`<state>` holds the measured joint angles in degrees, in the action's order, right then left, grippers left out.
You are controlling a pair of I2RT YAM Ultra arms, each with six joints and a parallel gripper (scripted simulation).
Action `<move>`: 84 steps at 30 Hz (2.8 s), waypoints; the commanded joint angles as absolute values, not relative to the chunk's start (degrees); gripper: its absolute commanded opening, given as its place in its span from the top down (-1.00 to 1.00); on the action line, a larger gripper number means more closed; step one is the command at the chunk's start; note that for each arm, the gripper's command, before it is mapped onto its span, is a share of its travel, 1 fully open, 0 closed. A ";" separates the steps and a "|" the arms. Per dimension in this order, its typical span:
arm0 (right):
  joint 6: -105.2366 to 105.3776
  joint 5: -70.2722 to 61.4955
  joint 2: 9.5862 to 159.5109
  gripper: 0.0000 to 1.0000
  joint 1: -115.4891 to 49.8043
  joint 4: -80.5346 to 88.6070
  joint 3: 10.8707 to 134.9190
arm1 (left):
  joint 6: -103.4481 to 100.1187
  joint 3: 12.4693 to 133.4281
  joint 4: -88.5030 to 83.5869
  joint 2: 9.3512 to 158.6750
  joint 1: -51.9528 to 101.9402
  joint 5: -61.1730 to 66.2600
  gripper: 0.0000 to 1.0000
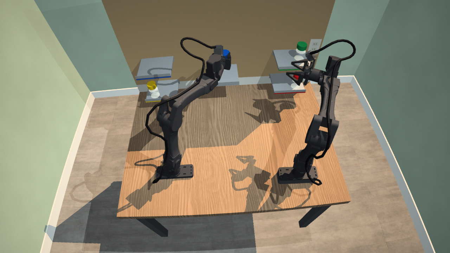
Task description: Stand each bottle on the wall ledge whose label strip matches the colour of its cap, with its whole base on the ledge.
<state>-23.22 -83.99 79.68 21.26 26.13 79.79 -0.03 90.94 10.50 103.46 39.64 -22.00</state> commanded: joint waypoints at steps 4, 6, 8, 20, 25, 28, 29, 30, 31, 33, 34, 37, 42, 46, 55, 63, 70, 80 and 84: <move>-23.63 -84.67 79.78 -0.77 21.41 27.08 81.25 | -0.28 90.39 14.18 97.79 41.25 -22.75 0.02; -23.63 -84.67 79.78 -0.77 21.41 27.08 81.25 | -0.31 88.80 14.36 96.31 41.74 -23.15 0.02; -23.63 -84.67 79.78 -0.77 21.41 27.08 81.25 | -0.33 86.84 14.58 94.55 42.29 -23.63 0.02; -23.63 -84.67 79.78 -0.77 21.41 27.08 81.25 | -0.24 76.98 14.67 85.16 45.66 -26.60 0.02; -23.63 -84.67 79.78 -0.77 21.41 27.08 81.25 | -0.29 73.88 14.65 81.89 46.98 -27.75 0.02; -23.63 -84.67 79.78 -0.77 21.41 27.08 81.25 | -0.19 72.20 14.10 80.59 47.63 -28.77 0.02; -23.63 -84.67 79.78 -0.77 21.41 27.08 81.25 | -0.15 71.69 13.84 80.27 47.81 -29.15 0.02; -23.63 -84.67 79.78 -0.77 21.41 27.08 81.25 | -0.12 71.23 13.56 80.01 47.97 -29.51 0.02; -23.63 -84.67 79.78 -0.77 21.41 27.08 81.25 | -0.09 70.81 13.30 79.81 48.10 -29.85 0.02; -23.63 -84.67 79.78 -0.77 21.41 27.08 81.25 | -0.06 70.45 13.06 79.66 48.20 -30.15 0.02; -23.63 -84.67 79.78 -0.77 21.41 27.08 81.25 | -0.06 70.45 13.06 79.66 48.20 -30.15 0.02; -23.63 -84.67 79.78 -0.77 21.41 27.08 81.25 | 0.11 68.90 12.11 79.39 48.34 -31.39 0.02; -23.63 -84.67 79.78 -0.77 21.41 27.08 81.25 | 0.14 68.79 11.80 79.21 48.35 -31.85 0.02; -23.63 -84.67 79.78 -0.77 21.41 27.08 81.25 | 0.13 68.72 11.78 79.14 48.34 -31.85 0.02; -23.63 -84.67 79.78 -0.77 21.41 27.08 81.25 | 0.21 69.80 8.83 79.19 48.01 -31.78 0.02; -23.63 -84.67 79.78 -0.77 21.41 27.08 81.25 | 0.99 73.48 -0.31 74.96 42.87 -20.43 0.02; -23.63 -84.67 79.78 -0.77 21.41 27.08 81.25 | 1.03 71.22 -4.68 68.29 29.95 -5.09 0.02; -23.63 -84.67 79.78 -0.77 21.41 27.08 81.25 | 3.00 71.54 -6.47 66.10 6.23 20.84 0.02; -23.63 -84.67 79.78 -0.77 21.41 27.08 81.25 | 3.63 72.46 -6.50 67.61 -1.78 27.75 0.02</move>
